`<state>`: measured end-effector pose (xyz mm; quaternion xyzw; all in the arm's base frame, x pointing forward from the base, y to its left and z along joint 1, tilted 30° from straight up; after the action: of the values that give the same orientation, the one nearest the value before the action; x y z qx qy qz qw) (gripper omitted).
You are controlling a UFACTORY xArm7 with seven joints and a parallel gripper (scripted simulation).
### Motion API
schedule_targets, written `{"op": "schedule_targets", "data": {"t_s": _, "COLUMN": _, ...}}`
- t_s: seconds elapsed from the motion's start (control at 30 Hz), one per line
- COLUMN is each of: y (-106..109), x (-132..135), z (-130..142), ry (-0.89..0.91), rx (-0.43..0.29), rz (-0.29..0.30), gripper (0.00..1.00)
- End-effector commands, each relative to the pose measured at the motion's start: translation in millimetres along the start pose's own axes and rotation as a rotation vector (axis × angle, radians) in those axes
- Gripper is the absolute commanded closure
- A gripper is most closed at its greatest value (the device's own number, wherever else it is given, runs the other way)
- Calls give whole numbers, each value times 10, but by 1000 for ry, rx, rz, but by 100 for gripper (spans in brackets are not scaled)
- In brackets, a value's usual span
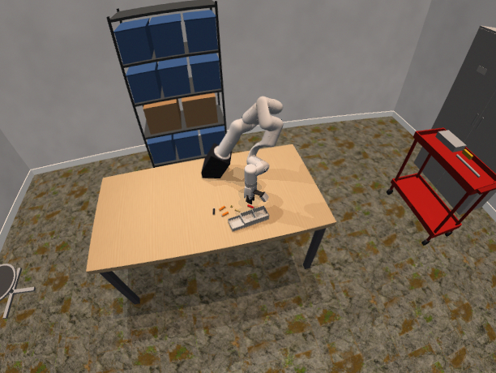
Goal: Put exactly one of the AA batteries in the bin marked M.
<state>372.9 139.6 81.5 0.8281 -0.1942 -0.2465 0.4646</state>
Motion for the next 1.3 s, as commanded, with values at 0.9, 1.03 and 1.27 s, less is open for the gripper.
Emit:
{"op": "schedule_targets", "data": {"t_s": 0.9, "y": -546, "x": 16, "z": -8, "ry": 0, "rx": 5, "rz": 3, "gripper": 72}}
{"op": "schedule_targets", "data": {"t_s": 1.03, "y": -546, "x": 16, "z": -8, "ry": 0, "rx": 5, "rz": 3, "gripper": 72}}
{"op": "schedule_targets", "data": {"t_s": 1.27, "y": -547, "x": 15, "z": -8, "ry": 0, "rx": 5, "rz": 3, "gripper": 100}}
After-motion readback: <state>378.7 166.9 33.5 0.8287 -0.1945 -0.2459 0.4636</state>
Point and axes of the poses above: the point where the finger pads meet when closed, its own y axis back along the fingers, its own x axis across the jaws, z = x × y, the point moved 7 cm from there along y, back along the fingers, and after that the axes turned 3 degrees about -y, right-handed, at the moved point
